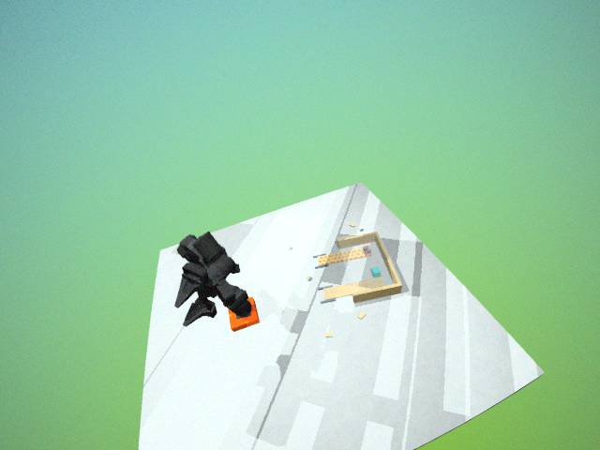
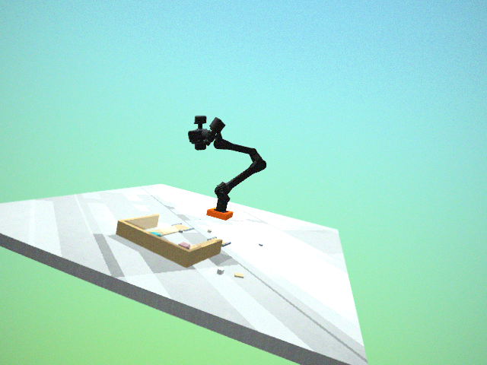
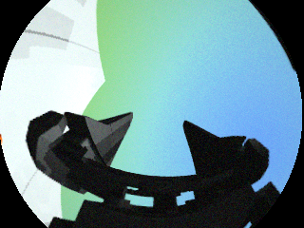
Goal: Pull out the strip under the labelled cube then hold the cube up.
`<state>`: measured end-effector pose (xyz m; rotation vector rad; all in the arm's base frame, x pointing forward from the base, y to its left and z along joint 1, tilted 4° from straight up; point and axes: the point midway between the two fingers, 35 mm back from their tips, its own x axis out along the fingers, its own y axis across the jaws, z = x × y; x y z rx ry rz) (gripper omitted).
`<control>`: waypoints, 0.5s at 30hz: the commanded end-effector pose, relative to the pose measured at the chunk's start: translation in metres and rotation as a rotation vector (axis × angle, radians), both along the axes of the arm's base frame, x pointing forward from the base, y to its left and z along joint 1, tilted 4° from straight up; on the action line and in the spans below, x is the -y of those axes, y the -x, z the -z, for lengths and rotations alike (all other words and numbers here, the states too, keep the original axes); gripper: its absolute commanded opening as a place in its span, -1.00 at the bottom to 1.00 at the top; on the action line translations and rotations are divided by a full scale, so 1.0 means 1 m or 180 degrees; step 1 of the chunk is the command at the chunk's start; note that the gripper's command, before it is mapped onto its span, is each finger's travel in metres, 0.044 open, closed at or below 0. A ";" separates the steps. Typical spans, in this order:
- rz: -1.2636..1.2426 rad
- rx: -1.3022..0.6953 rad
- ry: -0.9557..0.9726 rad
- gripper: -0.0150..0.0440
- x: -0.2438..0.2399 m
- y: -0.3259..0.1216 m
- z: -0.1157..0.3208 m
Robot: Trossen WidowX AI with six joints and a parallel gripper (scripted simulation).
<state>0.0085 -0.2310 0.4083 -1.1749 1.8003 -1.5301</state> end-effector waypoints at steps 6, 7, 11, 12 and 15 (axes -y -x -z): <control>-0.1033 0.0414 0.0132 0.86 0.013 -0.066 0.015; -0.1262 0.0524 0.0130 0.86 0.014 -0.081 0.019; -0.2149 0.1016 -0.0001 0.86 0.006 -0.142 0.039; -0.2360 0.1150 -0.0066 0.86 0.002 -0.157 0.045; -0.2954 0.1569 -0.0340 0.86 -0.017 -0.200 0.063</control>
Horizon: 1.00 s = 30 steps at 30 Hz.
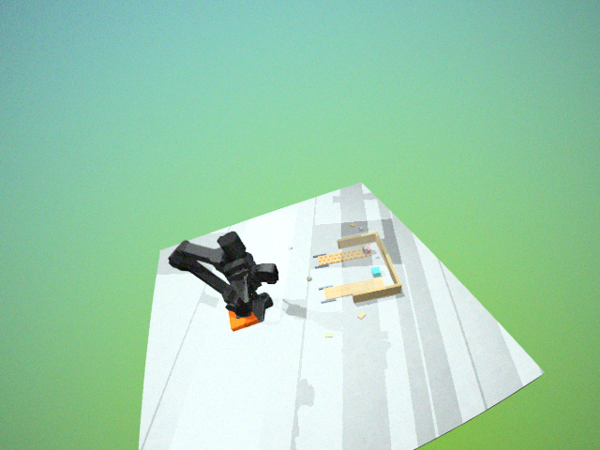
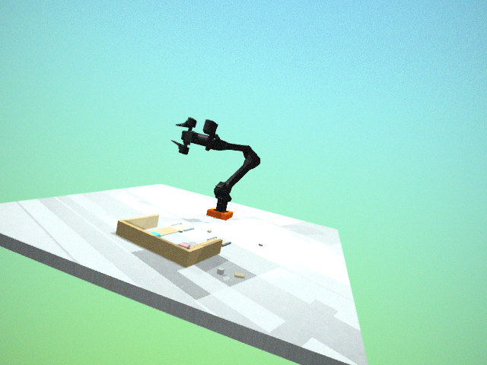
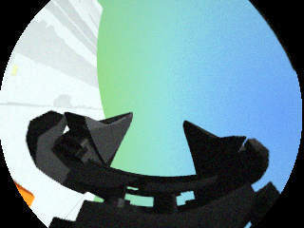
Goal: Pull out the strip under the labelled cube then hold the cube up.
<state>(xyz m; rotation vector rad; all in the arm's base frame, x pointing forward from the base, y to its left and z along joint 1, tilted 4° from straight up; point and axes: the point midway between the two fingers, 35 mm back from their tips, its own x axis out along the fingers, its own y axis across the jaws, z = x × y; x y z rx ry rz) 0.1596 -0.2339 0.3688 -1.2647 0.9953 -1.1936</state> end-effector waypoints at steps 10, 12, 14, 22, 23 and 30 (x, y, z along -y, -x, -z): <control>-0.2327 0.1095 -0.1871 0.86 -0.121 -0.145 0.093; -0.2532 0.1179 -0.2264 0.86 -0.146 -0.155 0.107; -0.2697 0.1239 -0.2685 0.86 -0.172 -0.163 0.121; -0.2846 0.1182 -0.4531 0.86 -0.282 -0.159 0.179; -0.2805 0.1153 -0.4732 0.86 -0.293 -0.156 0.184; -0.2753 0.1119 -0.4931 0.86 -0.305 -0.152 0.189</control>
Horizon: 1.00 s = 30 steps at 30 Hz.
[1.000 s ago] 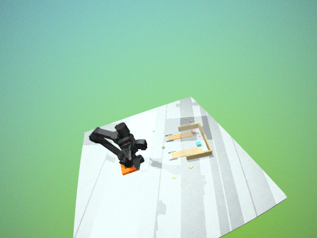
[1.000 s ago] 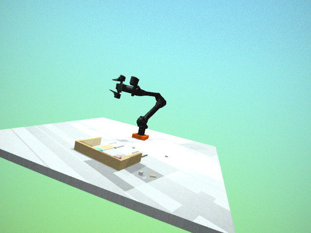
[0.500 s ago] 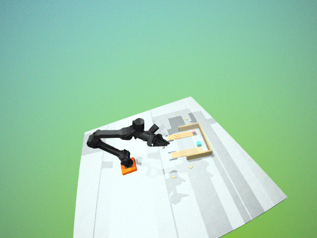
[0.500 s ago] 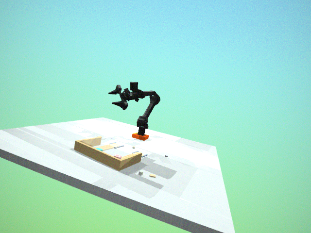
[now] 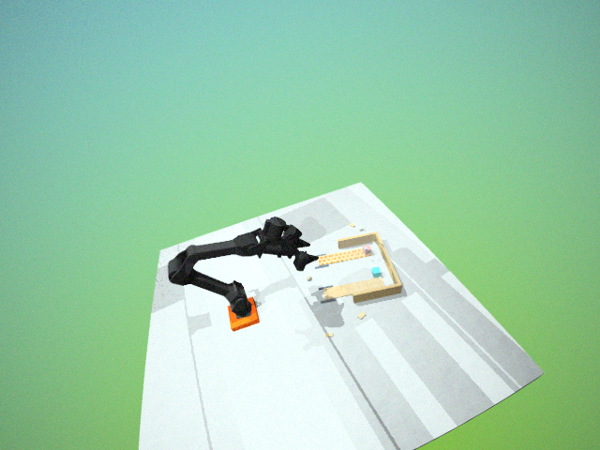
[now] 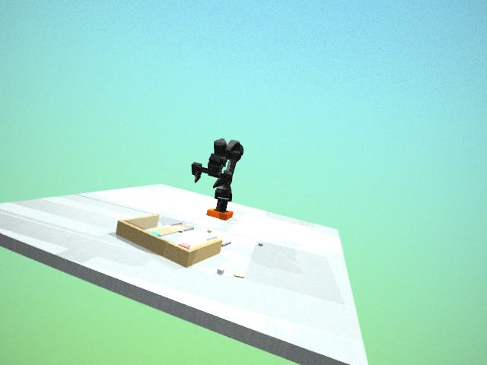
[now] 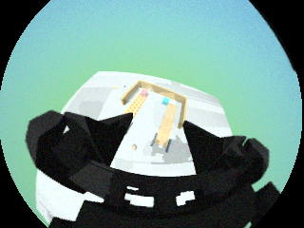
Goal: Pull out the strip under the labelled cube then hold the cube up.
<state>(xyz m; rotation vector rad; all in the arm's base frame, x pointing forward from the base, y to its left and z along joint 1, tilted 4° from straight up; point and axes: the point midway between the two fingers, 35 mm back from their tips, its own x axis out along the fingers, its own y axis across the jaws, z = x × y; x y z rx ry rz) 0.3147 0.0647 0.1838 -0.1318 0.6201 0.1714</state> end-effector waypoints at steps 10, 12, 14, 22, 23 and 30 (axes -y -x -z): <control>-0.0014 -0.0079 -0.0119 0.86 -0.006 0.003 0.004; -0.0014 -0.0079 -0.0119 0.86 -0.006 0.003 0.004; -0.0014 -0.0079 -0.0119 0.86 -0.006 0.003 0.004; 0.0041 -0.0514 -0.0217 0.42 -0.024 -0.015 0.008; 0.0062 -0.0639 -0.0238 0.33 -0.029 -0.020 0.010; 0.0273 -0.1512 -0.0297 -0.29 -0.068 -0.050 0.033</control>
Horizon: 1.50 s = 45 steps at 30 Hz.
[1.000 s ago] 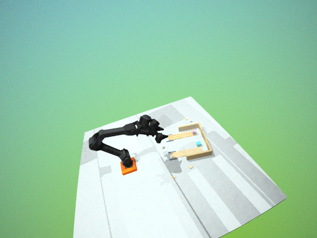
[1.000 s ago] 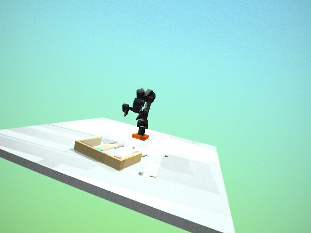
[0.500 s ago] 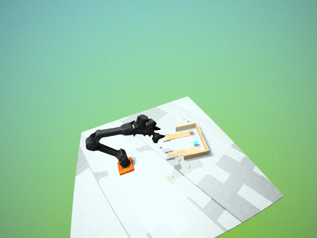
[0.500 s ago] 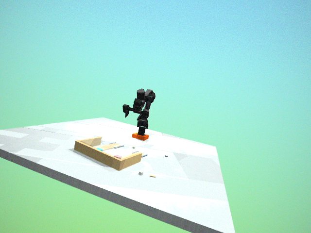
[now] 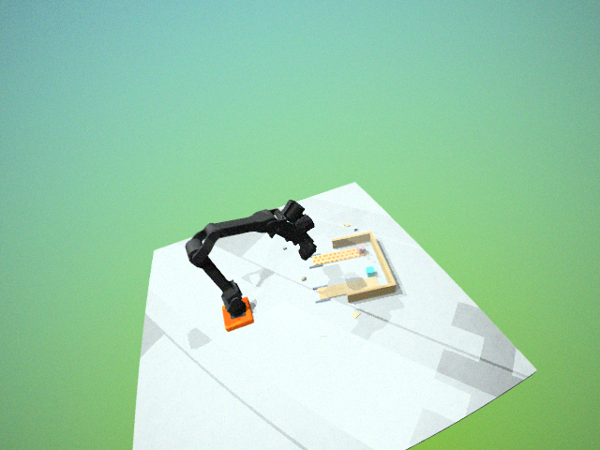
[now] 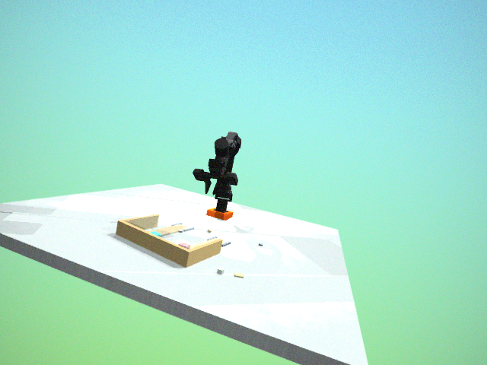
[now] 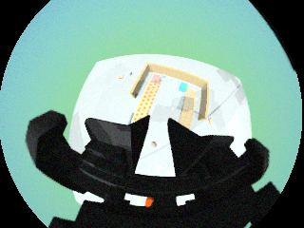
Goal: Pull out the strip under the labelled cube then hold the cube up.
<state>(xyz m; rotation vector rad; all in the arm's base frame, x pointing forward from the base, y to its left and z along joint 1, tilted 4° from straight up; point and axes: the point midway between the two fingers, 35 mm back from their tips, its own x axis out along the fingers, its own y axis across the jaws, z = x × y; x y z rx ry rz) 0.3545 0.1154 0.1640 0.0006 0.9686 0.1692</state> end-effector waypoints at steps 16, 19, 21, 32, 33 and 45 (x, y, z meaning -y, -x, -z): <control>0.0647 -0.1964 0.0376 -0.49 -0.087 -0.029 0.098; 0.0646 -0.1964 0.0376 -0.49 -0.086 -0.029 0.097; 0.0646 -0.1964 0.0376 -0.49 -0.086 -0.029 0.098; 0.0646 -0.1964 0.0376 -0.49 -0.086 -0.030 0.116; 0.0646 -0.1964 0.0376 -0.49 -0.086 -0.030 0.117; 0.0646 -0.1964 0.0376 -0.49 -0.085 -0.030 0.137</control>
